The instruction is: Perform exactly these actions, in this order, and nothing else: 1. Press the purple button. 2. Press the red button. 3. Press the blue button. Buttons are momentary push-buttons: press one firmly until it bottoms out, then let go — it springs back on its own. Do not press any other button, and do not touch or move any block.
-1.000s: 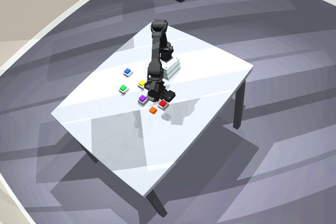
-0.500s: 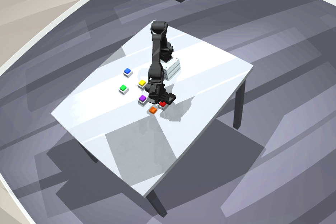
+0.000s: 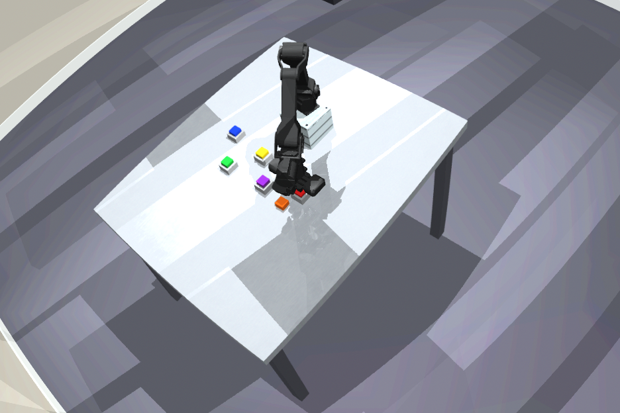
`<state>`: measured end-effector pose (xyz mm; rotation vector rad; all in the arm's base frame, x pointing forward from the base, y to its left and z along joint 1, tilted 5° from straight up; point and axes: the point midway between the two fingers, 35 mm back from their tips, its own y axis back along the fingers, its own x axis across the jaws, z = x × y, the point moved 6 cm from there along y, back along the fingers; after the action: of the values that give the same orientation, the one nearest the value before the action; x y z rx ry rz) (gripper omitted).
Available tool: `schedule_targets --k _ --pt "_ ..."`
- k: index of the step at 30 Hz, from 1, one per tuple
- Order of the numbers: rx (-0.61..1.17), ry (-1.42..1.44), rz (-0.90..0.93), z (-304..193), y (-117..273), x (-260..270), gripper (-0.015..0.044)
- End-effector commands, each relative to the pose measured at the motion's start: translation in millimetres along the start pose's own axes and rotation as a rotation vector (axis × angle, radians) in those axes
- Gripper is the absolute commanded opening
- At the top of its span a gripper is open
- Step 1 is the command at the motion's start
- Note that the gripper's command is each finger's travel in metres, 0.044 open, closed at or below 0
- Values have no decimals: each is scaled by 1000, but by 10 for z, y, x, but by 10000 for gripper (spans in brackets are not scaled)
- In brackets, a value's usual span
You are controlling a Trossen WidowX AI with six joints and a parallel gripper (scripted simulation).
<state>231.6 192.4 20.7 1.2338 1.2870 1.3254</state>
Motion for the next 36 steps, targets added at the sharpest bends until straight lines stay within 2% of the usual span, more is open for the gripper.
schedule_targets --k 1,15,19,25,29,36 --pt "4 -7 -5 -8 -25 -9 20" --pt "4 -7 -5 -8 -25 -9 20" --pt "3 -7 -5 -4 283 -5 20" --pt "3 -7 -5 -2 343 -4 20" --pt "3 -7 -5 2 893 0 20" --pt "3 -7 -5 -1 928 -2 20"
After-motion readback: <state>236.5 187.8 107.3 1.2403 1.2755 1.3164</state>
